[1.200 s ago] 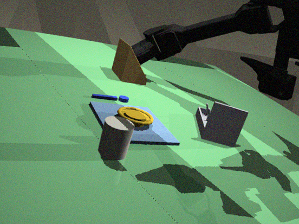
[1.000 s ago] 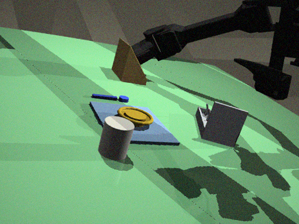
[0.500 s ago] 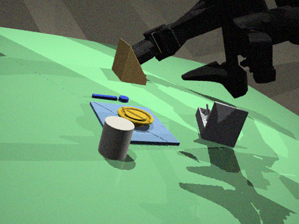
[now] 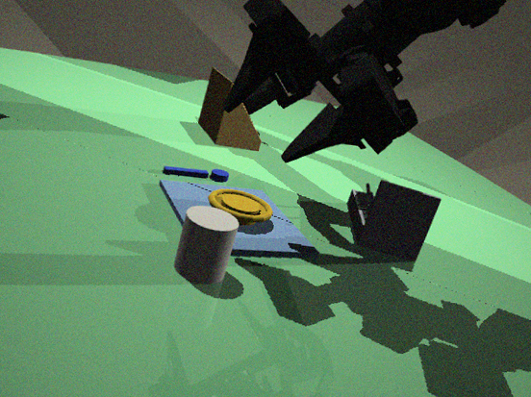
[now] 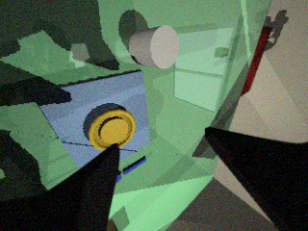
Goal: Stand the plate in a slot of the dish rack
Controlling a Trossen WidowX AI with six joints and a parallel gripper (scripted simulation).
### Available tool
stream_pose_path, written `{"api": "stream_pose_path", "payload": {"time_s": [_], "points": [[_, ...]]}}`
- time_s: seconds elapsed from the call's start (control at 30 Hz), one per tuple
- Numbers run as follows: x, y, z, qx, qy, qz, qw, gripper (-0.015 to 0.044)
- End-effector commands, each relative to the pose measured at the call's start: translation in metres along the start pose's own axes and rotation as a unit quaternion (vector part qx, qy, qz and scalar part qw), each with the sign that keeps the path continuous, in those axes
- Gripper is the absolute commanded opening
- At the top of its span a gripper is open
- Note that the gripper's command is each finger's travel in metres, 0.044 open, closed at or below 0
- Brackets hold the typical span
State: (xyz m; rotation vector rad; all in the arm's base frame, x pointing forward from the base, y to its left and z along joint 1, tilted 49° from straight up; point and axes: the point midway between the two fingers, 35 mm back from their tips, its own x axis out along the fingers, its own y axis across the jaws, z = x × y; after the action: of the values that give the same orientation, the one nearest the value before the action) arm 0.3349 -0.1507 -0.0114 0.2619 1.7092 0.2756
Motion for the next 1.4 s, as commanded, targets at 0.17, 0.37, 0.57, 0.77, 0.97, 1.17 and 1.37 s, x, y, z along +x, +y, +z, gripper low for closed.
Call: {"api": "stream_pose_path", "payload": {"time_s": [0.17, 0.37, 0.57, 0.77, 0.97, 1.17, 1.37], "points": [[0.026, 0.01, -0.02, -0.023, -0.05, 0.145, 0.988, 0.04], [0.033, 0.017, -0.03, -0.03, -0.104, 0.226, 0.968, 0.04], [0.034, 0.019, -0.032, -0.031, -0.12, 0.244, 0.962, 0.04], [0.038, 0.021, -0.031, -0.031, -0.12, 0.244, 0.962, 0.04], [0.046, 0.025, -0.028, -0.031, -0.12, 0.244, 0.962, 0.04], [0.055, 0.03, -0.026, -0.031, -0.12, 0.244, 0.962, 0.04], [0.063, 0.035, -0.023, -0.031, -0.12, 0.244, 0.962, 0.04]]}}
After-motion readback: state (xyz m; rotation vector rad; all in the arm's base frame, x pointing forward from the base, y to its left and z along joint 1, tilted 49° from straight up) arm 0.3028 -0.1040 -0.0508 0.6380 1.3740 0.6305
